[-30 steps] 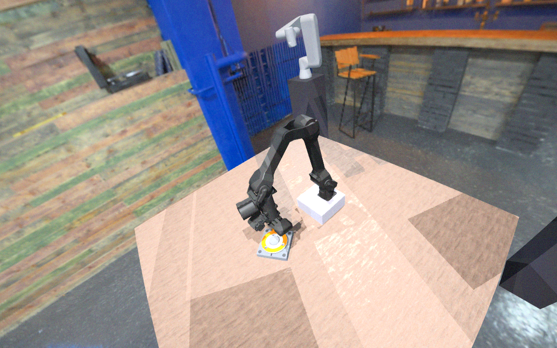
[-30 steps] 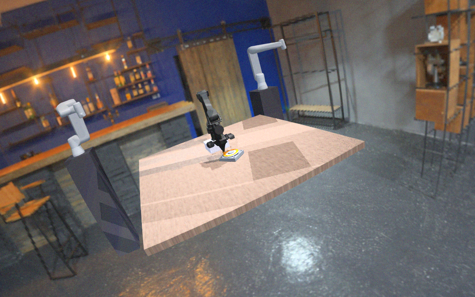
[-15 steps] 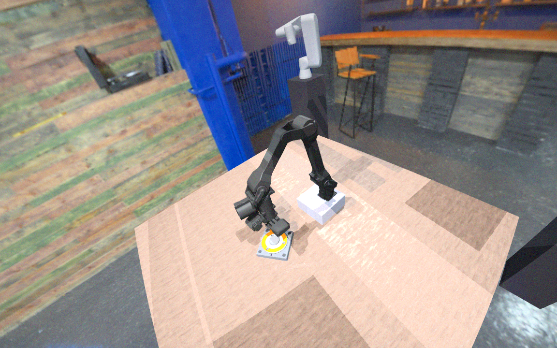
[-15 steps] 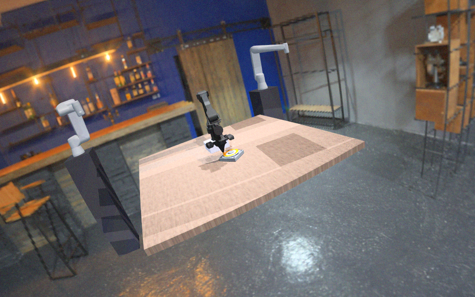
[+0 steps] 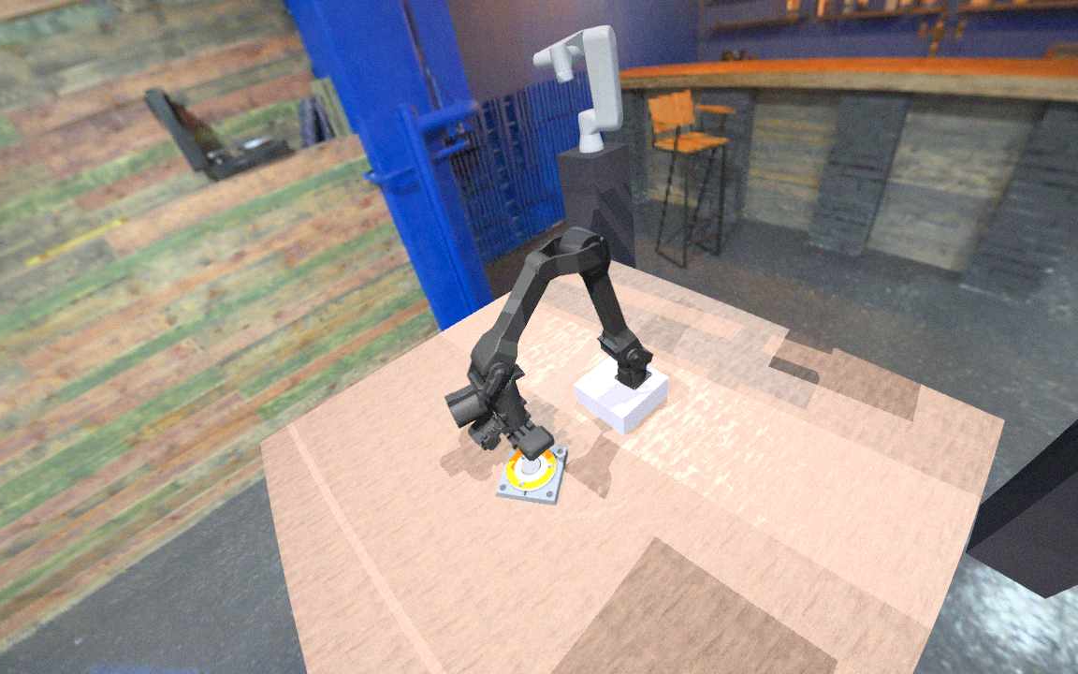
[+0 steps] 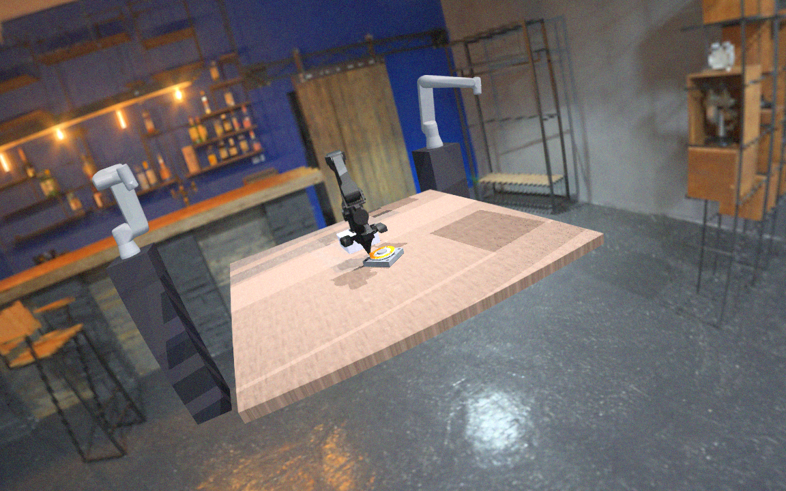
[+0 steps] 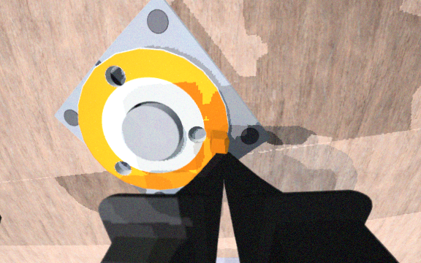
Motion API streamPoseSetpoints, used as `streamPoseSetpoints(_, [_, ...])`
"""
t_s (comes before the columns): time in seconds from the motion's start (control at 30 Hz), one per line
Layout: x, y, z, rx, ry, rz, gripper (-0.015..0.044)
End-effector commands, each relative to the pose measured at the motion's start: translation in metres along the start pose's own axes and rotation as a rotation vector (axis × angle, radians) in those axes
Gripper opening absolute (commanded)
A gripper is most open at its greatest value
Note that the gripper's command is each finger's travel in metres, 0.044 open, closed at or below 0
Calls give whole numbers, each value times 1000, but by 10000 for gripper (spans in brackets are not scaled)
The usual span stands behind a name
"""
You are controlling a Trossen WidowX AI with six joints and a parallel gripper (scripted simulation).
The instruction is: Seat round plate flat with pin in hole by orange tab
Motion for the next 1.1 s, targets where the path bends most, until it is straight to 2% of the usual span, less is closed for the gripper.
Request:
streamPoseSetpoints(0.0, [-6, -1, 1, 3, -3, -4, 0])
streamPoseSetpoints(1.07, [-18, 0, 1, 3, -4, -4, 0])
Point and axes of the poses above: the point midway between the two fingers, 35 mm back from their tips, its own z axis out along the fingers, its own y axis across the jaws, x = y × z, the point moved 7 cm from there along -z, back along the fingers, and after that the axes turned 11 degrees about z, right-handed, at the moved point
